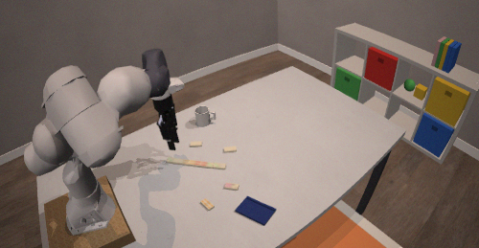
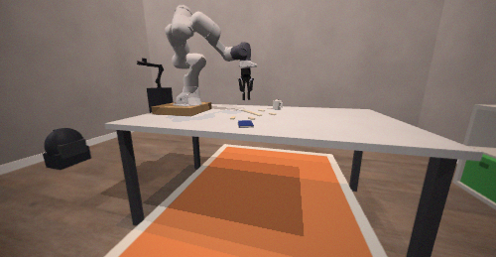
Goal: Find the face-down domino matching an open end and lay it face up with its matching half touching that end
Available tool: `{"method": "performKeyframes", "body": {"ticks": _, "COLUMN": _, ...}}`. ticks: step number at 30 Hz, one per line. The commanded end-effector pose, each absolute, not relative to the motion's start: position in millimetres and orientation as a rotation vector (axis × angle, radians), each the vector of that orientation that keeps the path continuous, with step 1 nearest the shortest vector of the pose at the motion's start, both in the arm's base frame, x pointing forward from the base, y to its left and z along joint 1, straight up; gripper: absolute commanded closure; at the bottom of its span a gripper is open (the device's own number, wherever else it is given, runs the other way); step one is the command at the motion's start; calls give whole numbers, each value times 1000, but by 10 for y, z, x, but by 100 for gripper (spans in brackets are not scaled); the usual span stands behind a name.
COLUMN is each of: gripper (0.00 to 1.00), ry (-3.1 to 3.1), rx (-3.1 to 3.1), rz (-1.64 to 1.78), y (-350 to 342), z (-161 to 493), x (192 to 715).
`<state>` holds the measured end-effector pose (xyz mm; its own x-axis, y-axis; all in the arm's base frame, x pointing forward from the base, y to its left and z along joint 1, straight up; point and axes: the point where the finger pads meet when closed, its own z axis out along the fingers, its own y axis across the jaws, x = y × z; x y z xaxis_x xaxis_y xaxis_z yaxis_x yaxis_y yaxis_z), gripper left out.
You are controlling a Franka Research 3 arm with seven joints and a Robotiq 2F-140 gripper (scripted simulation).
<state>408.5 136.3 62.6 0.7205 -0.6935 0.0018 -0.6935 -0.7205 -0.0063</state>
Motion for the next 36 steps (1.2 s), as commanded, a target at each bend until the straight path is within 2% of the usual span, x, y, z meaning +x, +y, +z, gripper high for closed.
{"method": "performKeyframes", "body": {"ticks": 1, "gripper": 67, "ry": 1160, "rx": -2926, "rz": 6, "y": 1331, "z": 698, "x": 4055}}
{"method": "performKeyframes", "body": {"ticks": 14, "gripper": 67, "ry": 1160, "rx": -2926, "rz": 6, "y": 1332, "z": 937, "x": 4057}}
{"method": "performKeyframes", "body": {"ticks": 36, "gripper": 67, "ry": 1160, "rx": -2926, "rz": 6, "y": 1332, "z": 954, "x": 4057}}
